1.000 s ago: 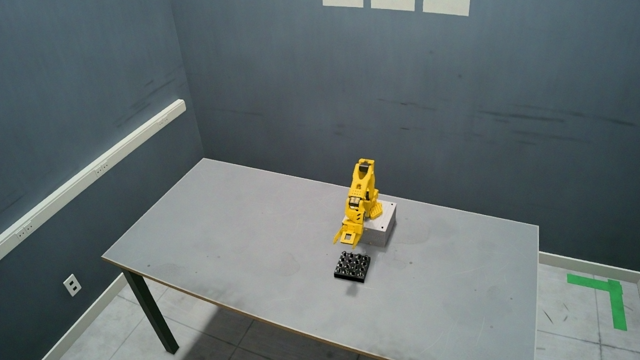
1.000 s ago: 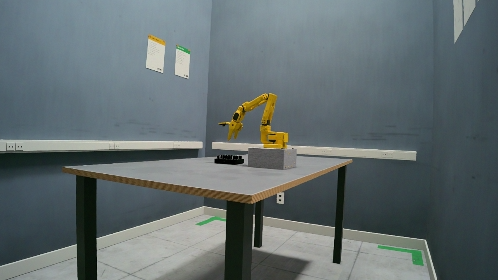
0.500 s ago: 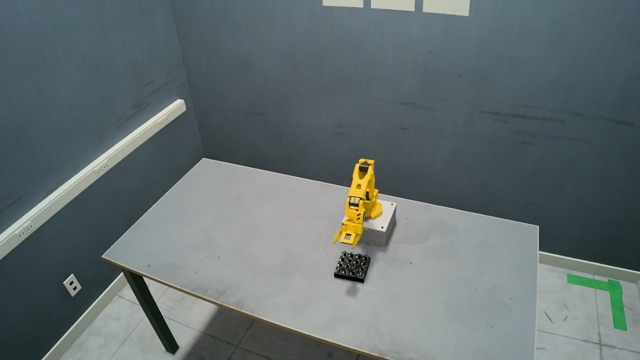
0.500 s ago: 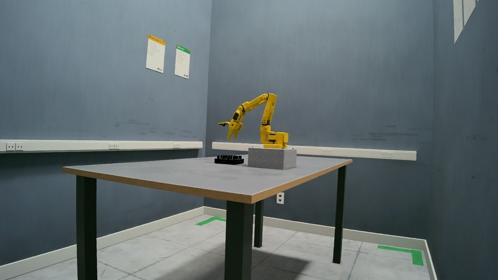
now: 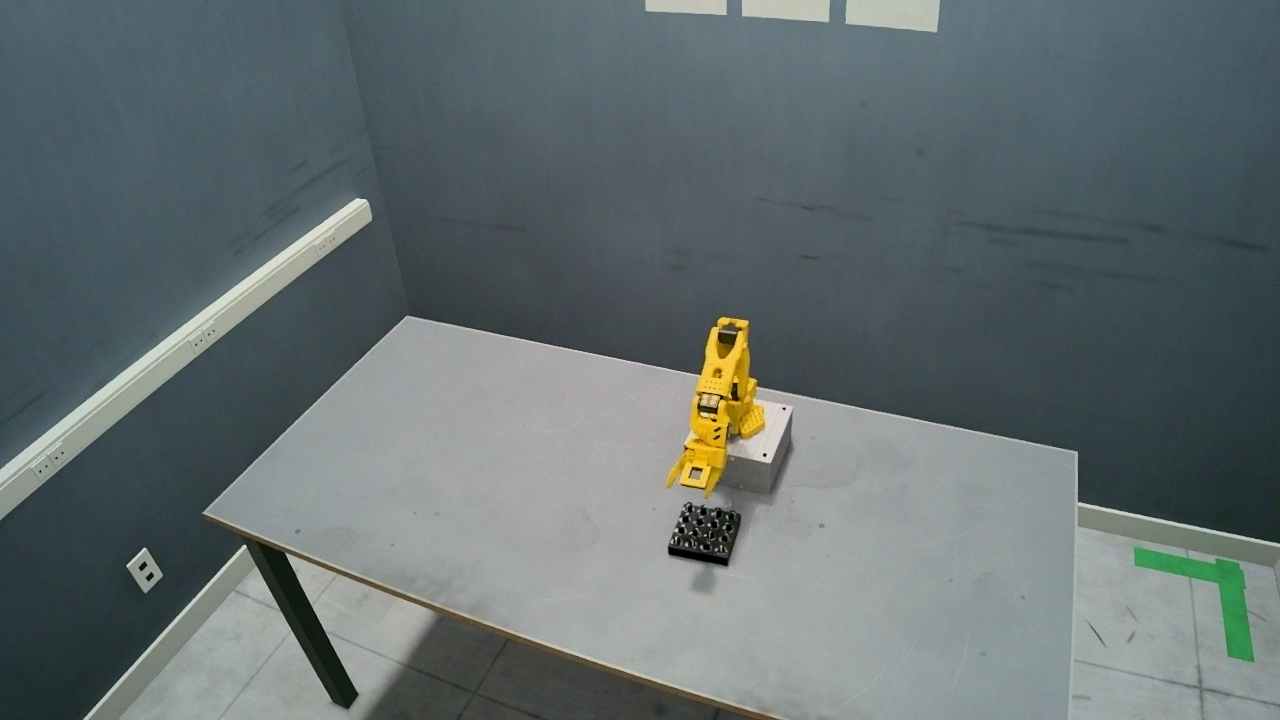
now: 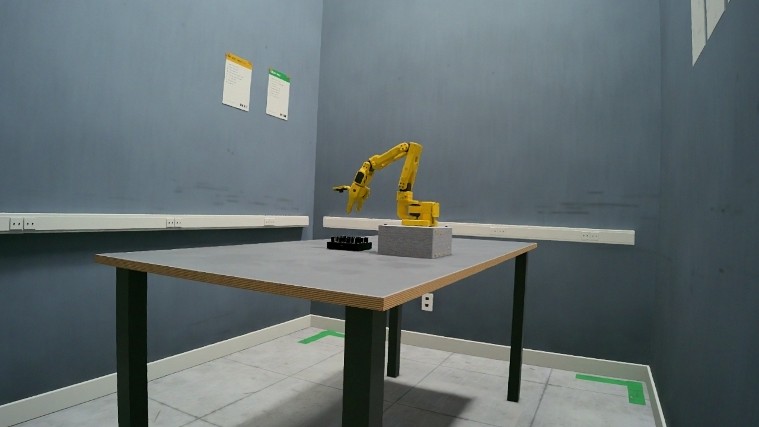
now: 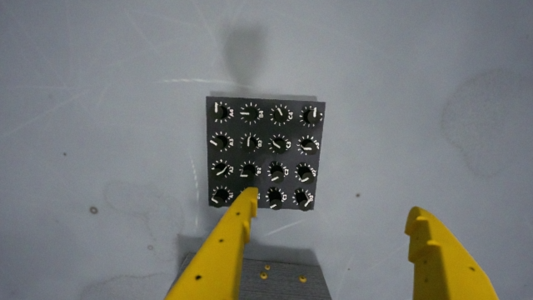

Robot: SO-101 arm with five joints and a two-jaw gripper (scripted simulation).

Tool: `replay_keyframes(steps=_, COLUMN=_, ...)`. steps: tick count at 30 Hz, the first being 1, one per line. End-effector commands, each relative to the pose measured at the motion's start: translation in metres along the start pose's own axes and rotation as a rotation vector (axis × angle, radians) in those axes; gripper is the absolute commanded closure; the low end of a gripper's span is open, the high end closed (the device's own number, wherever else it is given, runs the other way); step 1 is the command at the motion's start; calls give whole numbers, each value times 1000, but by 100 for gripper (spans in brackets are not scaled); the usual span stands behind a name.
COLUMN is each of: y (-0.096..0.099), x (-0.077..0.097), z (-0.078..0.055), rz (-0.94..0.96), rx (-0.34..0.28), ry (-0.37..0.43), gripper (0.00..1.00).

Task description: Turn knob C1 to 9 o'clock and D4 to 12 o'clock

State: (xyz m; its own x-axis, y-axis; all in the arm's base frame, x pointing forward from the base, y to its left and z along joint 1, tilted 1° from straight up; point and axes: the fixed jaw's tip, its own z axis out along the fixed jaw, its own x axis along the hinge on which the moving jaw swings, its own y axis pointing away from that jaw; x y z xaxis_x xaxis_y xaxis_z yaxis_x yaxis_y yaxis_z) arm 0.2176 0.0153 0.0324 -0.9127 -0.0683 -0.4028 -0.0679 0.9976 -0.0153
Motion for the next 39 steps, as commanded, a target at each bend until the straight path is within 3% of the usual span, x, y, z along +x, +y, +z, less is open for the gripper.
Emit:
replay_keyframes(steps=1, y=-1, x=-3, z=1, rz=10, rx=0, ry=-7, gripper=60)
replay_keyframes(steps=39, y=1, x=-10, z=3, rz=5, rx=-1, ry=-29, gripper=60)
